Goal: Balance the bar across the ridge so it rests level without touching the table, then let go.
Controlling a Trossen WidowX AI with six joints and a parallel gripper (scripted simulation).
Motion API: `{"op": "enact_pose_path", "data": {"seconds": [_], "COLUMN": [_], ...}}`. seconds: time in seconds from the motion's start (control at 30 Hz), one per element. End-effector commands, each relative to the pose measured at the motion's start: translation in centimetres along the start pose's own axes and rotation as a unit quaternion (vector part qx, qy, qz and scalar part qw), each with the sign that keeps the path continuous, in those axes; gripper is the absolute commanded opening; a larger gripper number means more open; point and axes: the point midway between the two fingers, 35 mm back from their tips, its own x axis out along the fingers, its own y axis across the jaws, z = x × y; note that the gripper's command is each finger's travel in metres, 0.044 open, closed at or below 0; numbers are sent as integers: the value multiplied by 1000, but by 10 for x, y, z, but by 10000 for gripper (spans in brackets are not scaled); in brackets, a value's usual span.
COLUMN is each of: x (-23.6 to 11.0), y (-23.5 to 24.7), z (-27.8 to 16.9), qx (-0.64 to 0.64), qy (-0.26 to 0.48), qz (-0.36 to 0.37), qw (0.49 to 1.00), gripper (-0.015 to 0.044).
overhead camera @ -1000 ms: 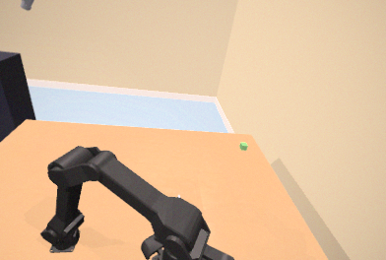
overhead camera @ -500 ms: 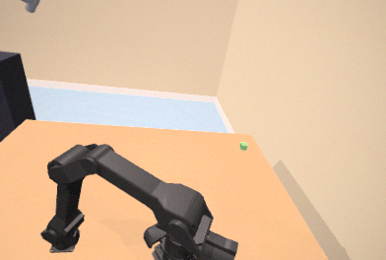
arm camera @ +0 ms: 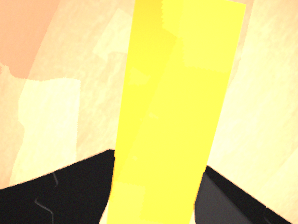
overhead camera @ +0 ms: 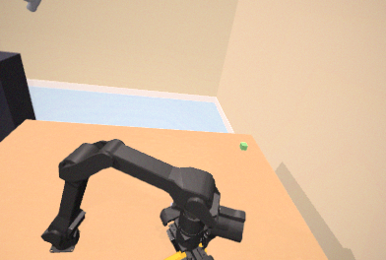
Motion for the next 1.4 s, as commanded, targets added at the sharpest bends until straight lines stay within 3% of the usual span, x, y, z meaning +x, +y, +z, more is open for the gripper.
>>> {"op": "enact_pose_path", "data": {"seconds": [0.0, 1.37], "x": [-1, -4], "y": [9, 128], "z": [11, 106], "qx": [16, 193], "qy": [-1, -4], "qz": [2, 8], "qw": [1000, 981], "gripper": [0, 0]}}
